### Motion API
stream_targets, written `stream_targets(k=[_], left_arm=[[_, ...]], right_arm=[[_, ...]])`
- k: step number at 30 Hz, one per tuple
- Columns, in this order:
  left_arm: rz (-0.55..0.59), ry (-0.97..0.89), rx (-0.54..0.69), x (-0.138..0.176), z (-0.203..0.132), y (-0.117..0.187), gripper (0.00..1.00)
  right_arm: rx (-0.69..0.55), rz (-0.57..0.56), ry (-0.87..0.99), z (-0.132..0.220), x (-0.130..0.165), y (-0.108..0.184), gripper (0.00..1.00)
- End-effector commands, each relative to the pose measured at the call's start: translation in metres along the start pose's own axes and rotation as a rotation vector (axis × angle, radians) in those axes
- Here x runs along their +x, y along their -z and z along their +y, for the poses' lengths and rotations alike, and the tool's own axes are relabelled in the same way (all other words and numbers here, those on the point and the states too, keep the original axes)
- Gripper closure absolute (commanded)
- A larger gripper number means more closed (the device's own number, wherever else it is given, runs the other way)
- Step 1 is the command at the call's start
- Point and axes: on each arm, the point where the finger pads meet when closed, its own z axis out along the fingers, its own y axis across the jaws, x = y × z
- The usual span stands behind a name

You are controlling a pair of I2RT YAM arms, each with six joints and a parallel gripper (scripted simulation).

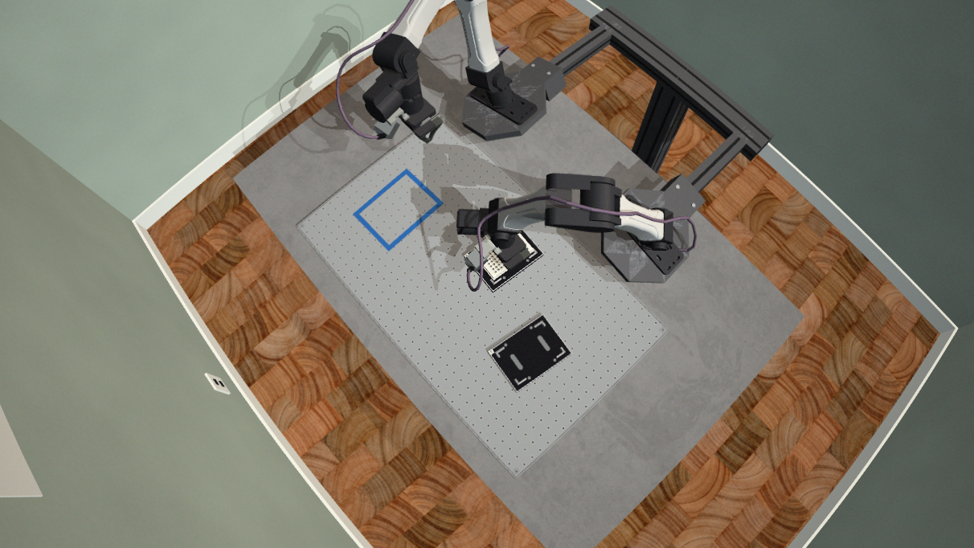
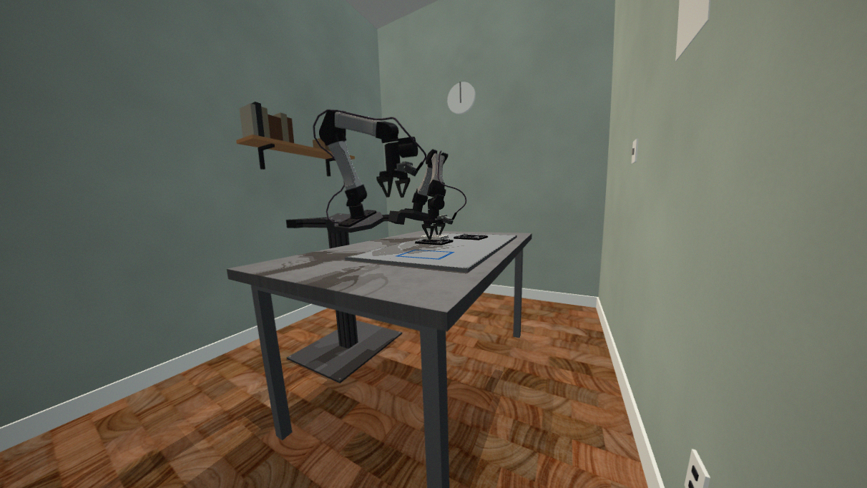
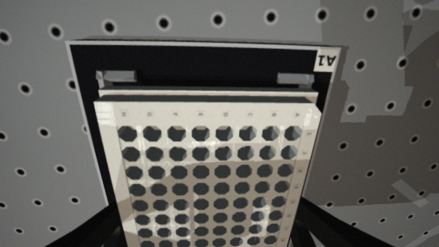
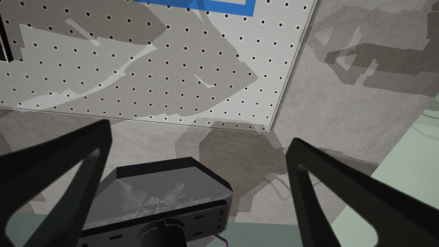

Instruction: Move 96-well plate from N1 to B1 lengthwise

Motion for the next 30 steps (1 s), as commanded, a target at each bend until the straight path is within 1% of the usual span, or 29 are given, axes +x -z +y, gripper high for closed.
stream_targets(k=[1, 9, 18, 19, 25, 30], left_arm=[[-0.014, 0.009, 0.006, -0.005, 0.003, -0.002, 1.00], [0.001, 0.003, -0.008, 0.000, 0.005, -0.010, 1.00], [-0.003, -0.001, -0.006, 0.000, 0.004, -0.010, 1.00], [-0.015, 0.004, 0.005, -0.004, 0.003, -0.005, 1.00], [0.003, 0.001, -0.010, 0.002, 0.006, -0.013, 1.00], [-0.007, 0.006, -0.002, -0.002, 0.004, -0.010, 1.00]], right_arm=[[0.015, 0.048, 0.011, 0.000, 0.011, -0.007, 0.00], [0.015, 0.048, 0.011, 0.000, 0.011, -0.007, 0.00], [0.015, 0.048, 0.011, 0.000, 0.011, -0.007, 0.00], [0.015, 0.048, 0.011, 0.000, 0.011, -0.007, 0.00], [0.015, 0.048, 0.011, 0.000, 0.011, -0.007, 0.00], [0.015, 0.048, 0.011, 0.000, 0.011, -0.007, 0.00]])
